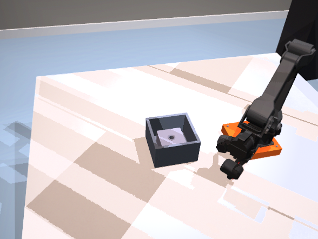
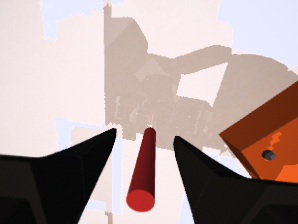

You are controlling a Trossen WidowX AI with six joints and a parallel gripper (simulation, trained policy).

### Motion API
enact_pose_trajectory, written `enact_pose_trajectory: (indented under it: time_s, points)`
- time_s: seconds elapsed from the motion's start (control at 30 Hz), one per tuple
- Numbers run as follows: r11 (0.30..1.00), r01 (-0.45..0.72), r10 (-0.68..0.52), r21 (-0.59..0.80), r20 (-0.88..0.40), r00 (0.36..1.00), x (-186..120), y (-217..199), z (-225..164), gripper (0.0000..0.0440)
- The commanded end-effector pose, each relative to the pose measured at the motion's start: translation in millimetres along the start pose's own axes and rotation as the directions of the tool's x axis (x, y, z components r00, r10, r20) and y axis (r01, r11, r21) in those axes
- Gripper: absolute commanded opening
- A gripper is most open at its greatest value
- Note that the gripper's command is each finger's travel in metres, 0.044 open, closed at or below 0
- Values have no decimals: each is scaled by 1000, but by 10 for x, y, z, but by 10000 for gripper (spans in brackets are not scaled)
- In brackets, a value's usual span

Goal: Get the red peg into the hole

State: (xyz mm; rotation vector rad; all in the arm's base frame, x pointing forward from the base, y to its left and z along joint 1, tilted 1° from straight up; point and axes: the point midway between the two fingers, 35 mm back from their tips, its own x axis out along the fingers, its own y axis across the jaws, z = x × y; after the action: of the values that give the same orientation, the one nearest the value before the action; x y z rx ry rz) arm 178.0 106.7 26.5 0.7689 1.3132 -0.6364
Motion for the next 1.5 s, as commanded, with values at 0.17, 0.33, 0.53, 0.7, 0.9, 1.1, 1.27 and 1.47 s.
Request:
enact_pose_trajectory:
  time_s: [0.17, 0.33, 0.53, 0.7, 0.9, 1.1, 1.27, 1.47]
  points:
    - [999, 18, -15, 47, -63, 998, 21, 12, -17, 50]
    - [999, 7, -5, 40, -59, 998, -29, 56, 41, 0]
    - [1000, -28, 28, -10, 9, 1000, -210, 137, 199, 0]
    - [998, -49, 52, -50, 64, 997, -396, 207, 349, 0]
    - [995, -69, 78, -75, 125, 989, -642, 297, 556, 0]
    - [994, -77, 91, -81, 181, 979, -872, 367, 796, 0]
    - [995, -76, 88, -63, 218, 972, -962, 380, 1033, 0]
    - [997, -69, 72, -24, 248, 966, -994, 354, 1301, 0]
